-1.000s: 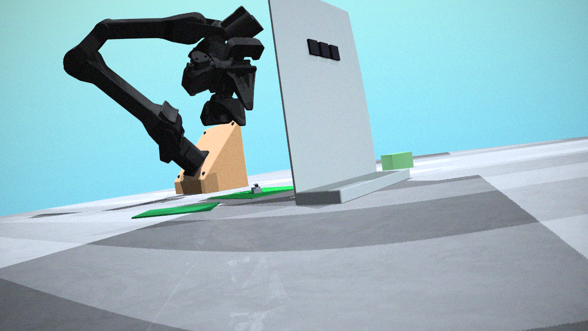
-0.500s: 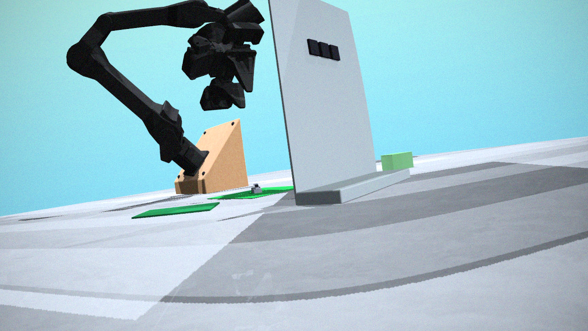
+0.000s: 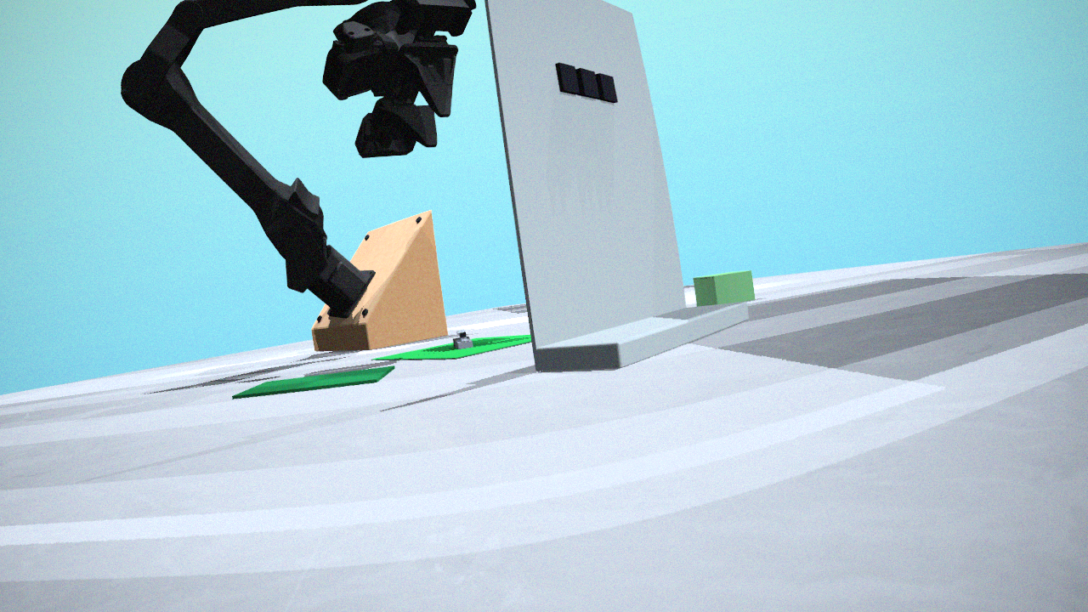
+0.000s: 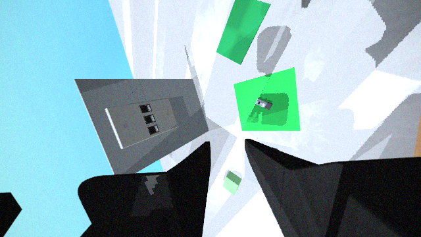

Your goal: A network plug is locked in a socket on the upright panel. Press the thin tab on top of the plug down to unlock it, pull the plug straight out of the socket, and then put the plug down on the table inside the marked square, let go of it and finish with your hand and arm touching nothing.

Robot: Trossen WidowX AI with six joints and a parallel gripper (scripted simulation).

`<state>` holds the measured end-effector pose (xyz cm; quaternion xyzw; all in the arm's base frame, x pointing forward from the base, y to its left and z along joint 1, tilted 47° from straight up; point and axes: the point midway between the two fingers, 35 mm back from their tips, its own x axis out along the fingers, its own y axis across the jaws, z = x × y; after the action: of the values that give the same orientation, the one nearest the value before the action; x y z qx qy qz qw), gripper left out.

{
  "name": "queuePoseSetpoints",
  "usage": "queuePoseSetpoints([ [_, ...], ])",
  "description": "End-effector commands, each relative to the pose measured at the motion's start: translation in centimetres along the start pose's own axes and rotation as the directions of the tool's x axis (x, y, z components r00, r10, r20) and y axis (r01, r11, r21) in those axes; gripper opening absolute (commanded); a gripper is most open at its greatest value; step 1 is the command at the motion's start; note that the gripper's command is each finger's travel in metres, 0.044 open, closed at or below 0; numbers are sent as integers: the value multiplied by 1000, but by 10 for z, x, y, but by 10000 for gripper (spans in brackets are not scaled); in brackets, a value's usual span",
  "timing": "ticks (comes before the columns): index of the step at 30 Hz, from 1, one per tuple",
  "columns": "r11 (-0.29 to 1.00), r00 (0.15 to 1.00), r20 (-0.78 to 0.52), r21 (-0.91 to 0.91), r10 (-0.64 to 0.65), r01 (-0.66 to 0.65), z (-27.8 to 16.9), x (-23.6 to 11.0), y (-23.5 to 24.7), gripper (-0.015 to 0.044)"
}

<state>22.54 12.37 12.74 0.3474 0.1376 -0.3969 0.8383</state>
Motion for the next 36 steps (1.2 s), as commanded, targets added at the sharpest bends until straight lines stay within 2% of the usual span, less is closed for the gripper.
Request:
queuePoseSetpoints([
  [1,1000,1000,-2,5,-3,3,0,-8,5,156],
  [14,1000,1000,7,7,2,-2,3,-36,20,156],
  [25,1000,1000,7,7,2,-2,3,-36,20,440],
  [36,1000,1000,7,7,2,-2,3,-36,20,440],
])
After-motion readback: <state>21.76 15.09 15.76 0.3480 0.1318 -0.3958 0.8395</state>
